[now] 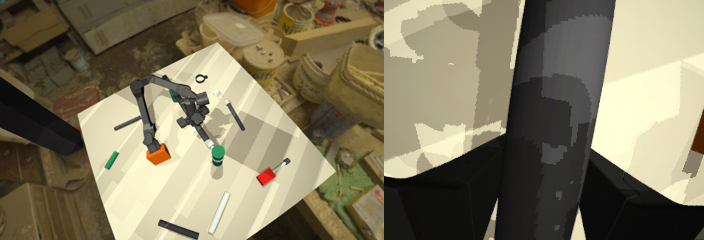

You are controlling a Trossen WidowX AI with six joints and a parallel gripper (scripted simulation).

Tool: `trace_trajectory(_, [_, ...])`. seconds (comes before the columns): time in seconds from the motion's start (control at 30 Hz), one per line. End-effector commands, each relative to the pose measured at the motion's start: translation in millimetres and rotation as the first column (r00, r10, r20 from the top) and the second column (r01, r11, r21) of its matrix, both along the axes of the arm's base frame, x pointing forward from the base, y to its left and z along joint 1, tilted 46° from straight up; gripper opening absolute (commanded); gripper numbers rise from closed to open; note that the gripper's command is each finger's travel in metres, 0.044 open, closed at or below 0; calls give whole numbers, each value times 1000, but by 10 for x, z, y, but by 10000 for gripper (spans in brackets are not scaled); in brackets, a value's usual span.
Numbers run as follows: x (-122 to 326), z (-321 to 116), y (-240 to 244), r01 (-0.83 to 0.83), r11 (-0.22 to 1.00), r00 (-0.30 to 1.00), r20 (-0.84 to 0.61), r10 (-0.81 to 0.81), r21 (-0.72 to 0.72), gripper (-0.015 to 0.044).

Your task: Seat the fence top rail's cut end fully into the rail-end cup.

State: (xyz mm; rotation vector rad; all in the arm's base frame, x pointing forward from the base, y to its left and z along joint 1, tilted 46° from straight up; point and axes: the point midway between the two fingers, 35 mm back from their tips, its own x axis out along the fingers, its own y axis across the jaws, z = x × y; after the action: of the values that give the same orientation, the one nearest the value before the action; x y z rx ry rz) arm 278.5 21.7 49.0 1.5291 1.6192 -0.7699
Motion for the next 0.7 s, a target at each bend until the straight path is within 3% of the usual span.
trace_trajectory(0.0, [12,7,-35,1,1000,1000,5,-1,-10,0])
trace_trajectory(0.67, [18,1,-62,1,1000,1000,5,-1,-12,0])
